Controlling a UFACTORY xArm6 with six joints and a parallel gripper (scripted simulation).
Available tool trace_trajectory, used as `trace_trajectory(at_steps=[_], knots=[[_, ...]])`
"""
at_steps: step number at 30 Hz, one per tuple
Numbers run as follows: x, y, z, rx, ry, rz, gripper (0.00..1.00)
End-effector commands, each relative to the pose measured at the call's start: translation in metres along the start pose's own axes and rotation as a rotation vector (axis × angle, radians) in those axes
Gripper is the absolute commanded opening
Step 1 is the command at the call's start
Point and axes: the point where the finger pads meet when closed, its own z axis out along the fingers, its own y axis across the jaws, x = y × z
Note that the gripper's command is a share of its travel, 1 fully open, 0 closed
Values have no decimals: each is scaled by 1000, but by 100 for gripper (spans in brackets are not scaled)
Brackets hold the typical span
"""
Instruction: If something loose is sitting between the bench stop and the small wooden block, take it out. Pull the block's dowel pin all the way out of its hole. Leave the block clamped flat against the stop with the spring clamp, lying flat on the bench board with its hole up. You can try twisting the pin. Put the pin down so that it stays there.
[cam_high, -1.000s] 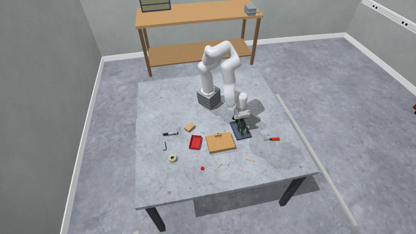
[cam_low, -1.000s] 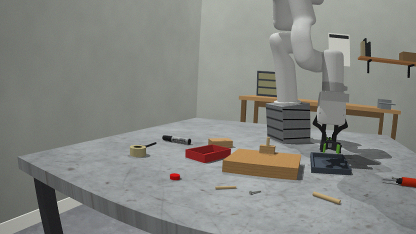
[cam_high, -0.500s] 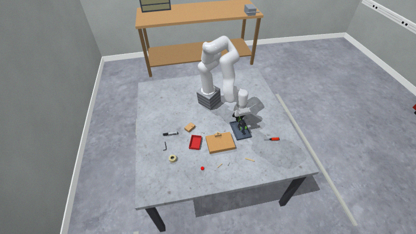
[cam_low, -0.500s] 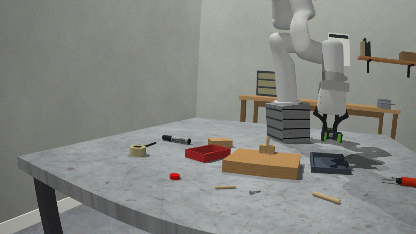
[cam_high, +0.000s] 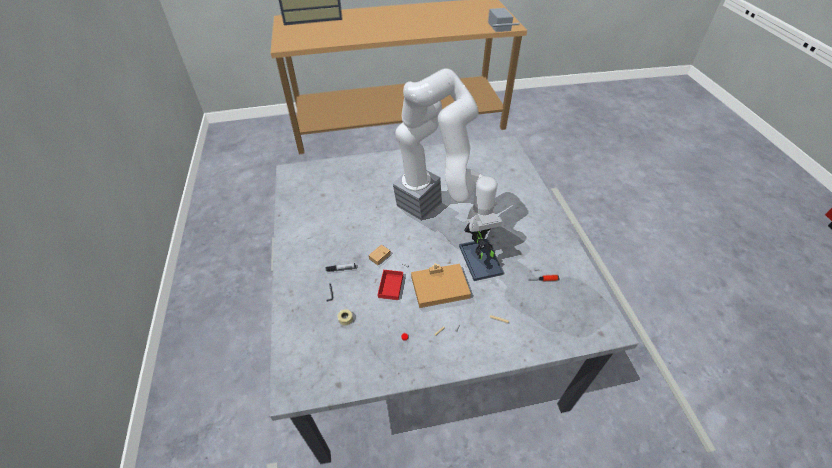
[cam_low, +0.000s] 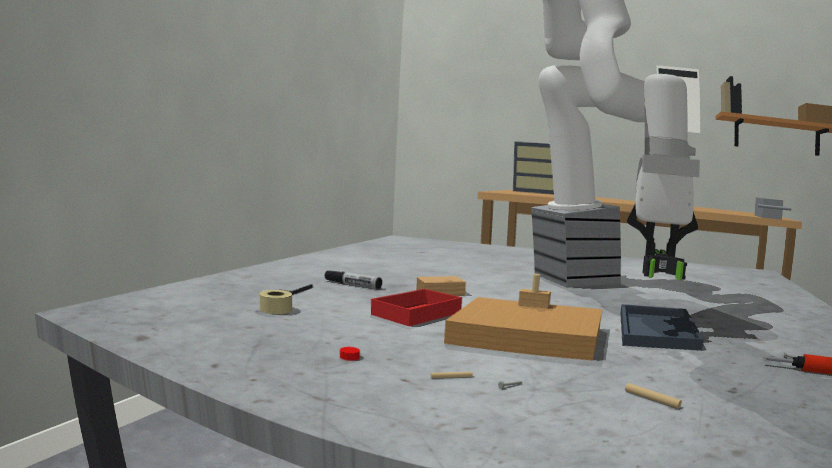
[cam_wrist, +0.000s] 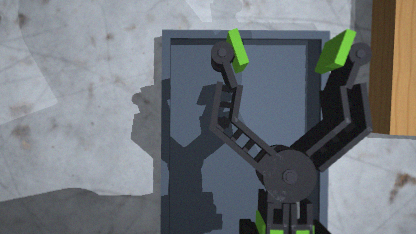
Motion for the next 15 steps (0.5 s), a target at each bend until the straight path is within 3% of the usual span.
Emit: trace_trajectory(at_steps=[1,15], knots=[[1,-1,-1,2,3,0,27],[2,1,-1,2,3,26,27]])
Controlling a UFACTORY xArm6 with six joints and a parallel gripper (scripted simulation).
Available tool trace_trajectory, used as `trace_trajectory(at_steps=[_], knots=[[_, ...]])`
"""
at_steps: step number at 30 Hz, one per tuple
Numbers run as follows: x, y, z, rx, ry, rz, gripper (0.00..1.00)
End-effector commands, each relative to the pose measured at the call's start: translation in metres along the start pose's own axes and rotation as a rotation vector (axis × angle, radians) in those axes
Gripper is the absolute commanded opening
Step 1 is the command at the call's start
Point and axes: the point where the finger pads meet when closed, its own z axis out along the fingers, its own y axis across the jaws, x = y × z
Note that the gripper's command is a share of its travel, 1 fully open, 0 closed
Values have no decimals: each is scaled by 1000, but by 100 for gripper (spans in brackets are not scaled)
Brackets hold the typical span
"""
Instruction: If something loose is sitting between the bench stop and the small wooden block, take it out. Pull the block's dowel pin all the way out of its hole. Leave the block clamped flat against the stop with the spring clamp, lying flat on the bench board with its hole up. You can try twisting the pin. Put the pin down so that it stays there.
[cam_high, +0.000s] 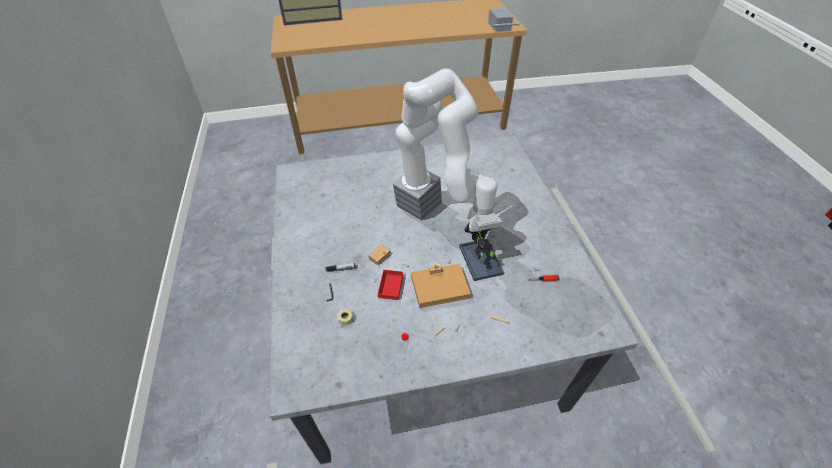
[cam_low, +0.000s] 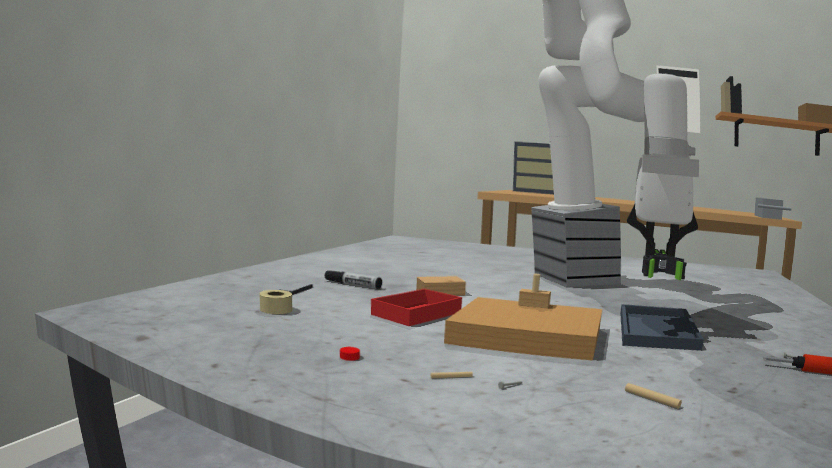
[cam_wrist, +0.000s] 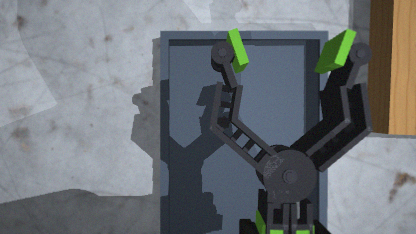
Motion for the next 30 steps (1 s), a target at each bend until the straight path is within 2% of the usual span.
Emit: trace_trajectory(at_steps=[1,11,24,26,30], knots=[[3,1,-1,2,3,30,27],[12,11,-1,2,2,225,27],[40,45,-1,3,2,848,27],[40,45,-1,3,2,848,27],[49,58,-1,3,1,1058,27]])
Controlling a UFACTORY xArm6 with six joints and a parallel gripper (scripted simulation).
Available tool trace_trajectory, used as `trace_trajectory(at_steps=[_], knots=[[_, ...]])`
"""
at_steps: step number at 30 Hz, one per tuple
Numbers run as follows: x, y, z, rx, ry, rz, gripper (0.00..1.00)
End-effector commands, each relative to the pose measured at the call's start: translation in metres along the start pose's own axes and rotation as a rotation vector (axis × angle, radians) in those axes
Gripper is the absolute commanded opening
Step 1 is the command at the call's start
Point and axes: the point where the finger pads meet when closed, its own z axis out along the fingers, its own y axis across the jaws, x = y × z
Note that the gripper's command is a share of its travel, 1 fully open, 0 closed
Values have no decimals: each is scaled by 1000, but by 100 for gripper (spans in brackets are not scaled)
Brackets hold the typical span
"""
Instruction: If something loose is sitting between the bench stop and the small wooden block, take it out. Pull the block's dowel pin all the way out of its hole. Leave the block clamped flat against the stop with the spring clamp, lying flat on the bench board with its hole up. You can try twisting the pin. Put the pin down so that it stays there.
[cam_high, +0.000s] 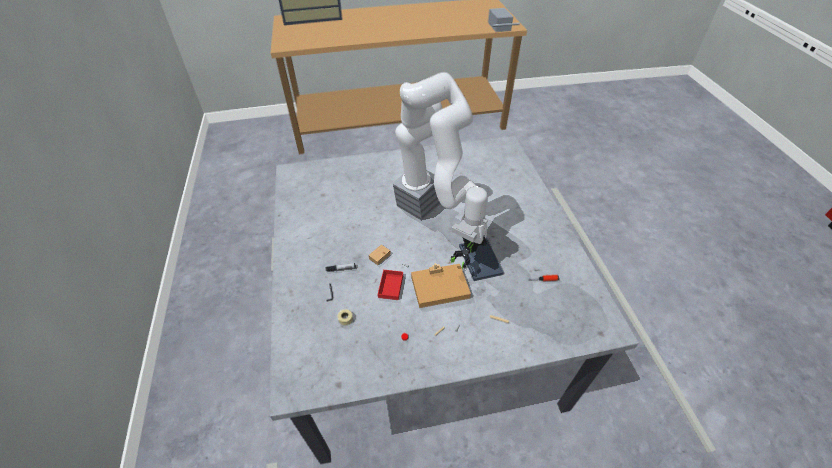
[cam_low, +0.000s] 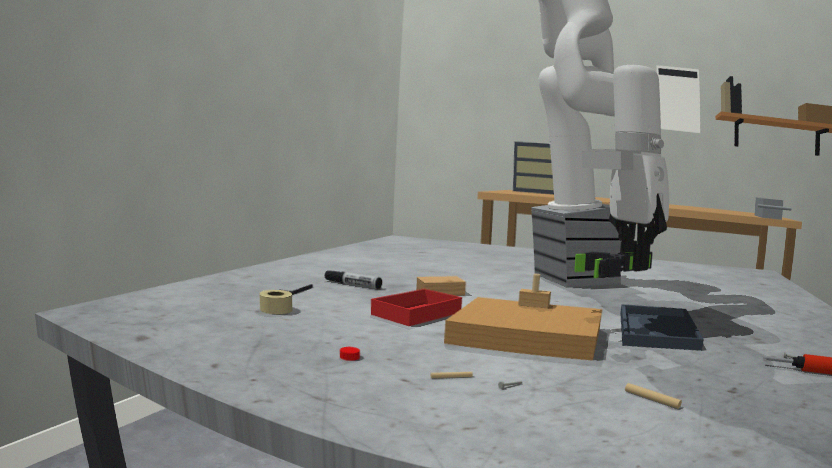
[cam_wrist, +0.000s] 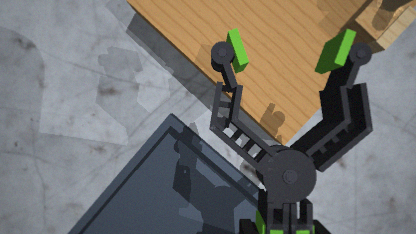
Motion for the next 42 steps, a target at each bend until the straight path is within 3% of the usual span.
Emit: trace_trajectory(at_steps=[1,10,17,42], knots=[[18,0,-1,5,29,246,27],[43,5,-2,11,29,598,27],[50,6,-3,12,28,698,27],[53,7,-2,13,28,736,27]])
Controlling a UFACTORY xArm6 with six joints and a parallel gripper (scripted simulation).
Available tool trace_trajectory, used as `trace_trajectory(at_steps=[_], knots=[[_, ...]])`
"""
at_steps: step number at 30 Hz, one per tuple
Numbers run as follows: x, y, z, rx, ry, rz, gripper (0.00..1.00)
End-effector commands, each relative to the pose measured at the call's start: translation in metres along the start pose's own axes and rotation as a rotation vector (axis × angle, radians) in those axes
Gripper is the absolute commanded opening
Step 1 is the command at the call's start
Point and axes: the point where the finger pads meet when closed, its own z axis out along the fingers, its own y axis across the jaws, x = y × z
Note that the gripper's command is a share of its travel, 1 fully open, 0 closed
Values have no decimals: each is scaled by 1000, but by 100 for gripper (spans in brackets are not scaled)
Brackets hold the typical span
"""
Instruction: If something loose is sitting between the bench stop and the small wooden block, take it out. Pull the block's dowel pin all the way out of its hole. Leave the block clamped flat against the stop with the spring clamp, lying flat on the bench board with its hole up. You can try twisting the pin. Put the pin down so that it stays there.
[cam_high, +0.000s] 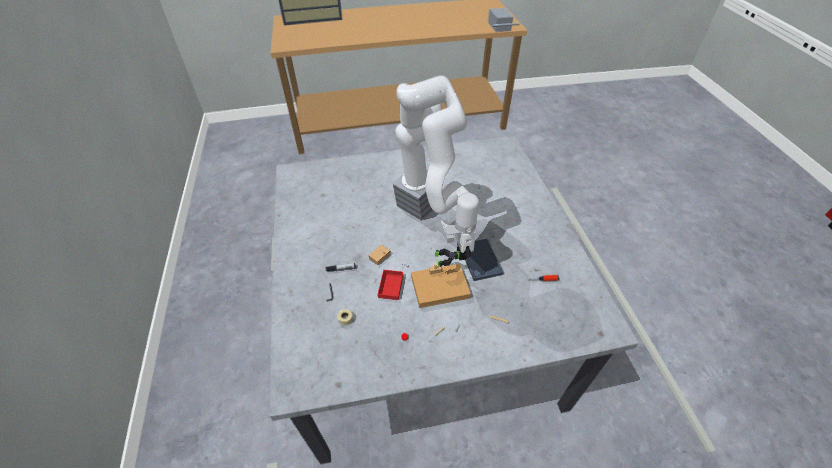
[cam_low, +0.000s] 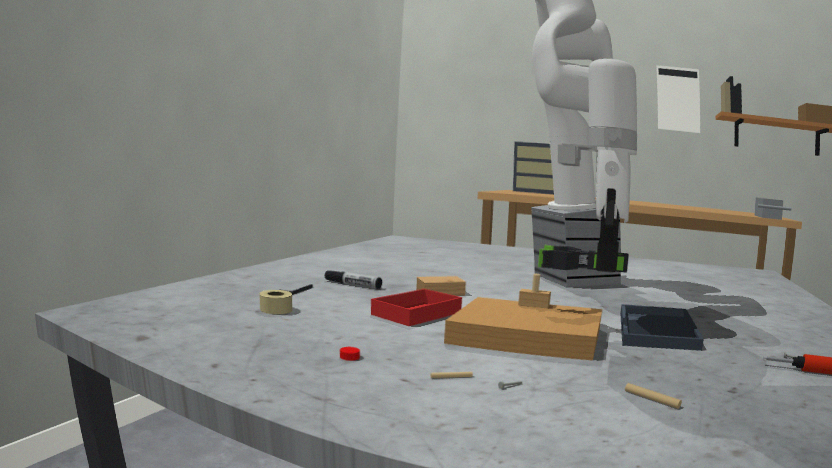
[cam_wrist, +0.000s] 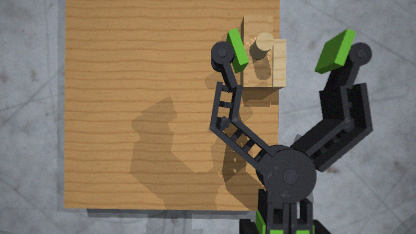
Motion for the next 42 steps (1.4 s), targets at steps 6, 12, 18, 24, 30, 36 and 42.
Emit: trace_trajectory(at_steps=[6,12,18,24,30,36,42], knots=[[0,-1,0,3,-1,0,27],[0,-1,2,3,-1,0,27],[0,-1,6,3,0,0,27],[0,-1,10,3,0,0,27],[0,-1,16,3,0,0,27],[0,-1,24,3,0,0,27],[0,-1,29,3,0,0,27]])
